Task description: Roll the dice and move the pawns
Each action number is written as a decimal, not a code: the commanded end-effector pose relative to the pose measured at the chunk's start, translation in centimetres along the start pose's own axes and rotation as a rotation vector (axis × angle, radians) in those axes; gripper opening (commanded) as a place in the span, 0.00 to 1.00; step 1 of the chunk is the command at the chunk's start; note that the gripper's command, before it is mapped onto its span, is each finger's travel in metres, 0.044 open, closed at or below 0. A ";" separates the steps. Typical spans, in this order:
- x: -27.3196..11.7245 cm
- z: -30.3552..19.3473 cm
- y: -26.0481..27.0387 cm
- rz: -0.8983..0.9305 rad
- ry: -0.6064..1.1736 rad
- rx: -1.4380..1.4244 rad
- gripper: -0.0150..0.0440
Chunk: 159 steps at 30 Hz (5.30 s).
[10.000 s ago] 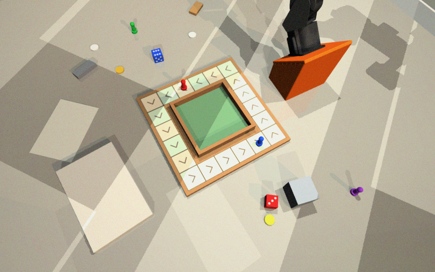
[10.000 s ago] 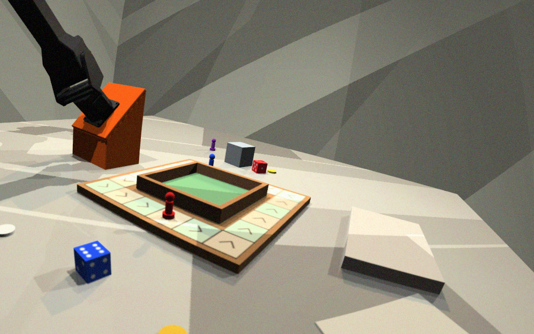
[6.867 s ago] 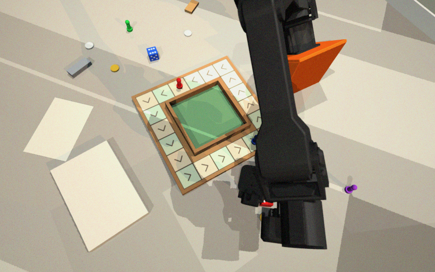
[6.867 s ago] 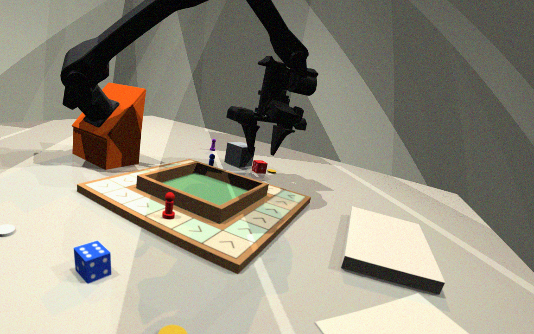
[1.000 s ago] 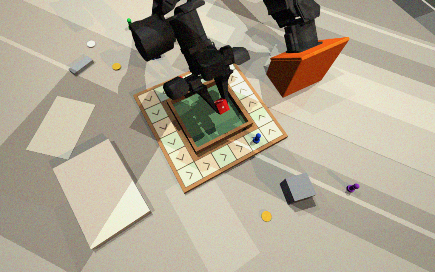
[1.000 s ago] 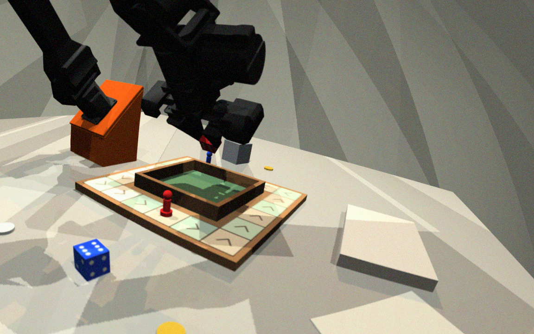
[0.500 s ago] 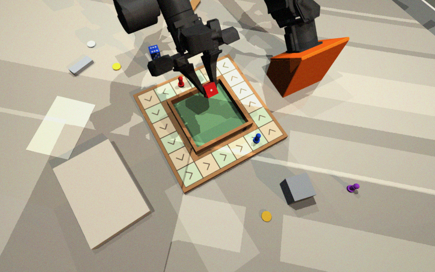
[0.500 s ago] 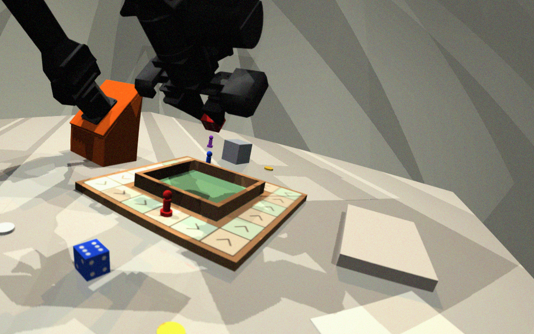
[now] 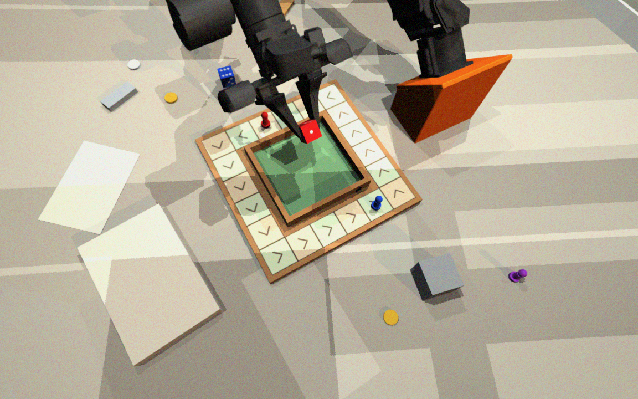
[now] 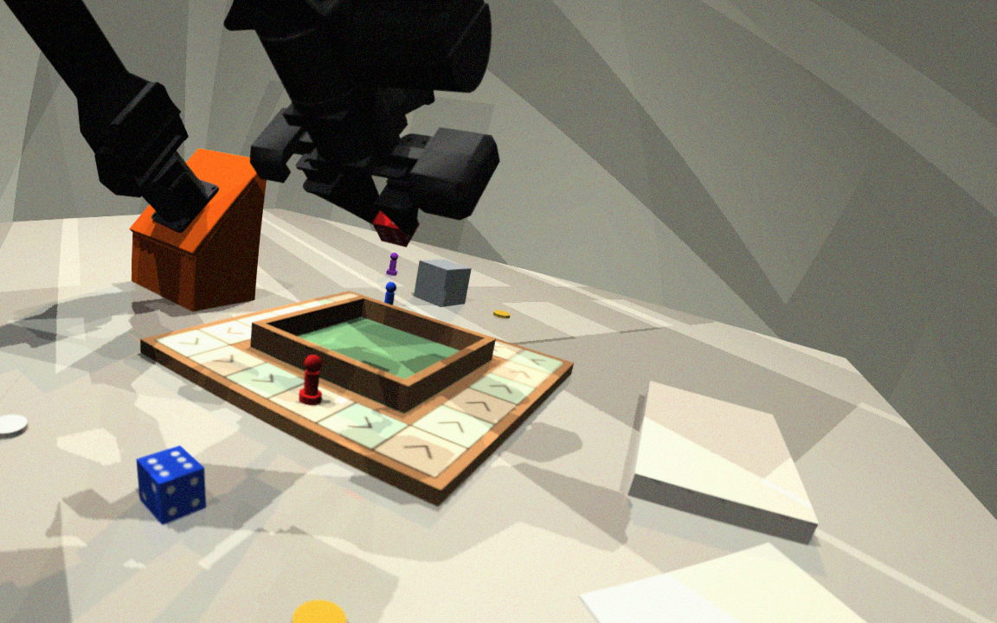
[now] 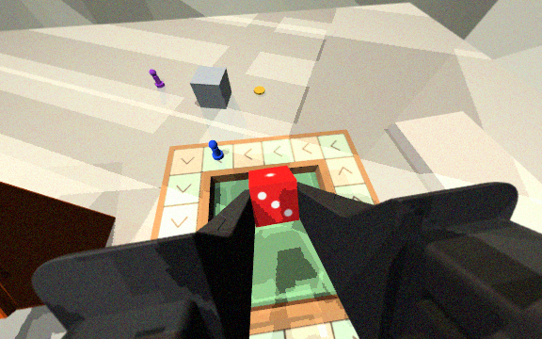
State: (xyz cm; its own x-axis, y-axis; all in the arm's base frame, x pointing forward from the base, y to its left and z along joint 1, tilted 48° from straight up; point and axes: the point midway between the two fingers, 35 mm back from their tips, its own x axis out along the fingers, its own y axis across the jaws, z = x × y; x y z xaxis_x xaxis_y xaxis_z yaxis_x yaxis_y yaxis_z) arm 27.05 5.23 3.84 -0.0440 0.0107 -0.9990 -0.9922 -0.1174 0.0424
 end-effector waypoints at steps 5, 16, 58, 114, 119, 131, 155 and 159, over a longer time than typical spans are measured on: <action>0.0 0.0 0.0 0.000 0.000 0.000 0.52; -2.4 3.0 0.0 0.008 0.011 0.007 1.00; -14.0 -17.7 -2.7 -0.750 0.616 1.650 0.72; -12.1 -19.8 -3.3 -0.744 0.610 1.652 0.25; -14.0 -17.7 -3.4 -0.741 0.608 1.653 0.25; -18.1 -13.5 -2.8 -0.747 0.615 1.650 0.25; -8.4 -6.6 -6.1 -0.451 0.704 1.058 0.25; -6.6 -5.4 -6.3 -0.396 0.727 0.928 0.25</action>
State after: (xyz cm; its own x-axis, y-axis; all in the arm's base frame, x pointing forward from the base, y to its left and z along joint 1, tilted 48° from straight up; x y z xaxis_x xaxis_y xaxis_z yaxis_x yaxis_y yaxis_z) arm 34.31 -0.46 11.59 0.0626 -0.7033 -0.7081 -0.5577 0.5637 -0.6092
